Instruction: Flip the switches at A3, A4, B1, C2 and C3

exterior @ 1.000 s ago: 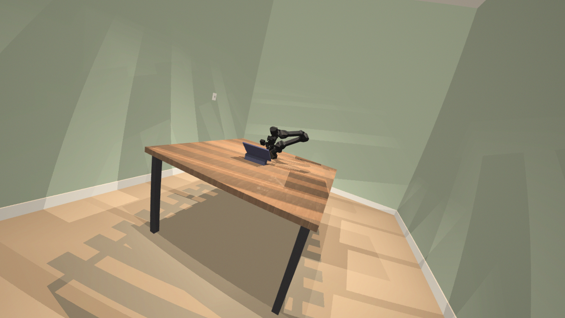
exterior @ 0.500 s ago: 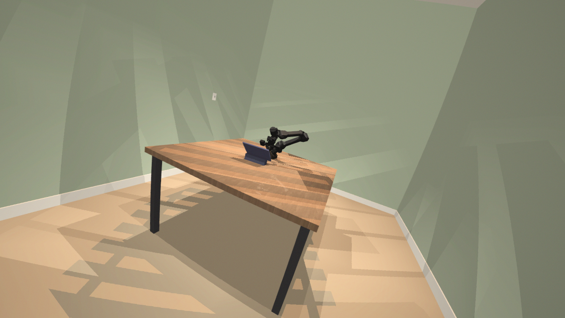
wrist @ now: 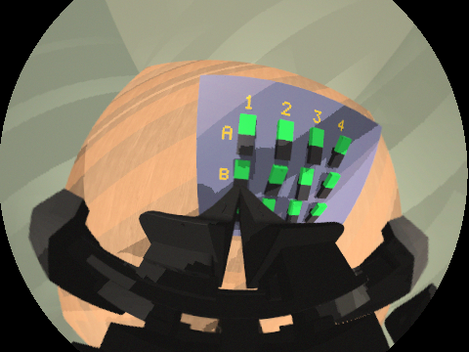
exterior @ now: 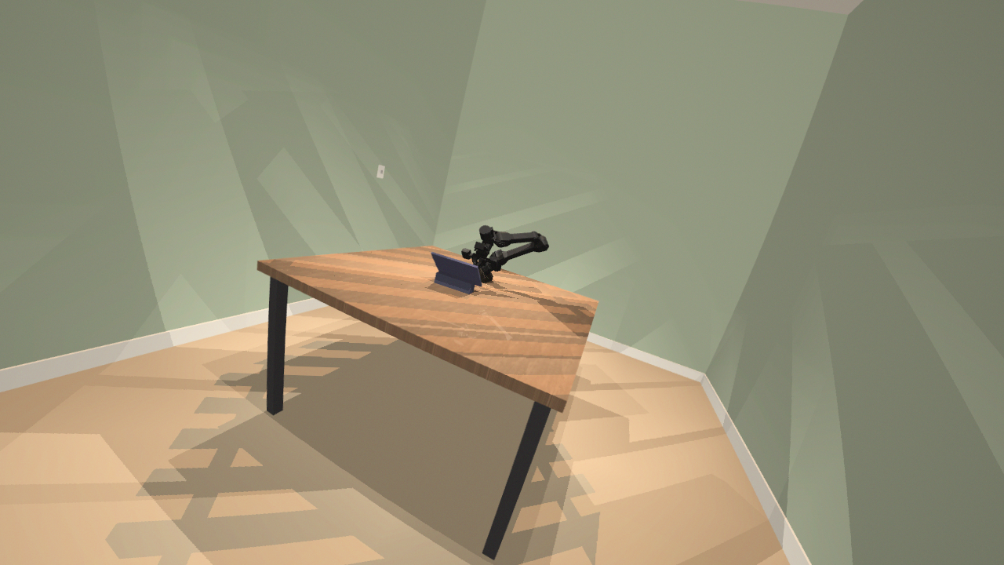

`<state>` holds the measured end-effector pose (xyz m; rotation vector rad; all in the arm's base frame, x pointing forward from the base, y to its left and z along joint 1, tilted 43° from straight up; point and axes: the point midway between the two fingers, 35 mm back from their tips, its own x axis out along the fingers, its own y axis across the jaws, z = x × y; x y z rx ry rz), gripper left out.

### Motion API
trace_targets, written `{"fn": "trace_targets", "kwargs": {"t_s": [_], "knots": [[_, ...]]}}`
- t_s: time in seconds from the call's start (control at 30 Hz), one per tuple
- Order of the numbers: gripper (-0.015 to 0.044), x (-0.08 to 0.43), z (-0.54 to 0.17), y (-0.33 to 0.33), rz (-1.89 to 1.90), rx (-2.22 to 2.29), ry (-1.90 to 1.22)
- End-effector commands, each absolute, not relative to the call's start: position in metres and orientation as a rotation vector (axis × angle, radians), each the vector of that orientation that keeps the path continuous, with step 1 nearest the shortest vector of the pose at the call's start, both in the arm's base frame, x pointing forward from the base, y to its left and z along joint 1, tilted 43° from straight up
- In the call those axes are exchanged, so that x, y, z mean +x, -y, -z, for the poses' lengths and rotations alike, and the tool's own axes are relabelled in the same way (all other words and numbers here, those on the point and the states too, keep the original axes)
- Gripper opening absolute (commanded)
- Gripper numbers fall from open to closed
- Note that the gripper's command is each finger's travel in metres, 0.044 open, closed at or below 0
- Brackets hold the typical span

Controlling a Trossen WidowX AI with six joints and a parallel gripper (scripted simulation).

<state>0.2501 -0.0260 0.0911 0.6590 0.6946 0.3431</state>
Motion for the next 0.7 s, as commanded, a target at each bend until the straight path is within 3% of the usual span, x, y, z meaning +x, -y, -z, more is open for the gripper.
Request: {"fn": "trace_targets", "kwargs": {"t_s": [0.0,0.67], "knots": [[0.0000,0.2494,-0.0892,0.0256,-0.338,0.665,-0.700],[0.0000,0.2513,-0.0879,0.0243,-0.338,0.665,-0.700]]}}
